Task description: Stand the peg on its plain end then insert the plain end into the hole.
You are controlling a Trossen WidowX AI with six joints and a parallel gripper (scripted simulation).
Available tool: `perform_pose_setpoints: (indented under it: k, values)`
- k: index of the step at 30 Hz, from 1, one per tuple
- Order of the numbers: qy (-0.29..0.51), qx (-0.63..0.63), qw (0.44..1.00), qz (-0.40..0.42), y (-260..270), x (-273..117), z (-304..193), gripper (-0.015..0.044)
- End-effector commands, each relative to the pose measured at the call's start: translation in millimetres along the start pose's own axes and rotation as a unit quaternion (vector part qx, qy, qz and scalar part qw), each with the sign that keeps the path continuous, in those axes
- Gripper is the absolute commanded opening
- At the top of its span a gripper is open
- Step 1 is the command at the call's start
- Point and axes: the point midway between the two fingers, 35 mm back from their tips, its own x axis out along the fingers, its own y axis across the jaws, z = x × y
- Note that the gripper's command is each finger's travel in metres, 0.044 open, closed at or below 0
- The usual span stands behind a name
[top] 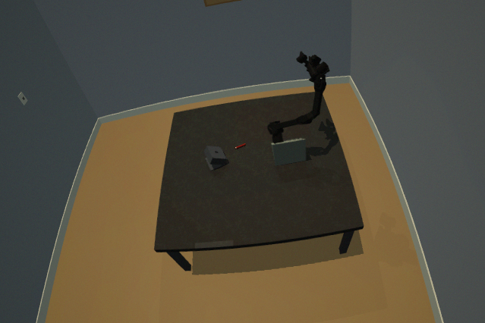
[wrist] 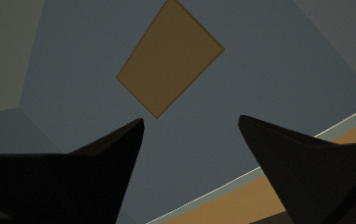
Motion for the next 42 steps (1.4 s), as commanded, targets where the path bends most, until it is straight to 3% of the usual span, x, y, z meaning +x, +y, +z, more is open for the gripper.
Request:
perform_pose_setpoints:
  k: [1,15,23,32,42]
  values:
    - [0.002,-0.001,1.0,0.0,0,1,-1,0.0426]
    - [0.137,-0.067,0.987,0.042,17,90,-96,0.044]
    - [0.247,-0.101,0.962,0.053,33,136,-183,0.044]
    - [0.356,-0.134,0.922,0.072,54,160,-284,0.044]
    - [0.478,-0.148,0.86,0.097,78,157,-398,0.044]
